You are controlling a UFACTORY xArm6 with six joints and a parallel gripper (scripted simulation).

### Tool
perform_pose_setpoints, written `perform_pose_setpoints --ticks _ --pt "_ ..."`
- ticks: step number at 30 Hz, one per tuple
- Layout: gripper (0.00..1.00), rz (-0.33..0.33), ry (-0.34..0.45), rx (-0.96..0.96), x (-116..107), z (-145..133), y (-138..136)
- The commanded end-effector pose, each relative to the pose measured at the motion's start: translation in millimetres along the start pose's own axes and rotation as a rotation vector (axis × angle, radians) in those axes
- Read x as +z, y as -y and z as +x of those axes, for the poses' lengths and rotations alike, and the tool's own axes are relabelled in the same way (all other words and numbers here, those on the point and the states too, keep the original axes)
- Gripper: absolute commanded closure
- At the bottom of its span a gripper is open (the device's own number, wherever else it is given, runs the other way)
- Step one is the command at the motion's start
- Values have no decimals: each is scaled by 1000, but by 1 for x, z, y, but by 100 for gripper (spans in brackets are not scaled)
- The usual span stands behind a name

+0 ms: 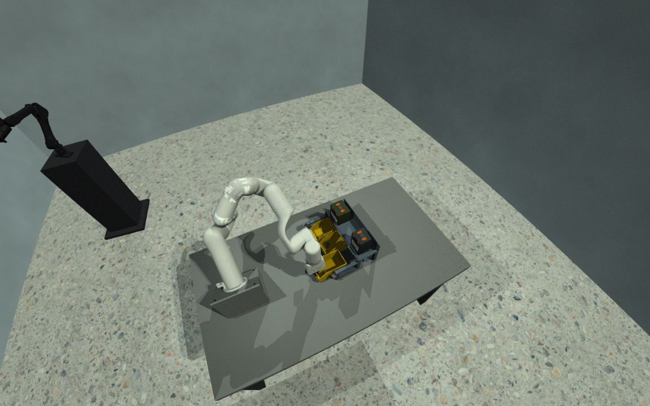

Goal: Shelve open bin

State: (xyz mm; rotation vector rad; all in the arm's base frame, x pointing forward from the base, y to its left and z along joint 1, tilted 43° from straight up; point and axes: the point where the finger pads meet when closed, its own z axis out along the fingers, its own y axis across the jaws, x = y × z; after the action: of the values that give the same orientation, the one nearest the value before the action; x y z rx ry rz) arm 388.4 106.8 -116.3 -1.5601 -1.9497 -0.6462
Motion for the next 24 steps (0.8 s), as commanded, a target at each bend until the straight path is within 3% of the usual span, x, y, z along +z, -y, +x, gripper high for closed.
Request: perform_pose_setpoints --ticks 1,24 --pt "100 -3 1 -1 -1 0 -2" --pt "100 -3 1 -1 -1 0 -17"
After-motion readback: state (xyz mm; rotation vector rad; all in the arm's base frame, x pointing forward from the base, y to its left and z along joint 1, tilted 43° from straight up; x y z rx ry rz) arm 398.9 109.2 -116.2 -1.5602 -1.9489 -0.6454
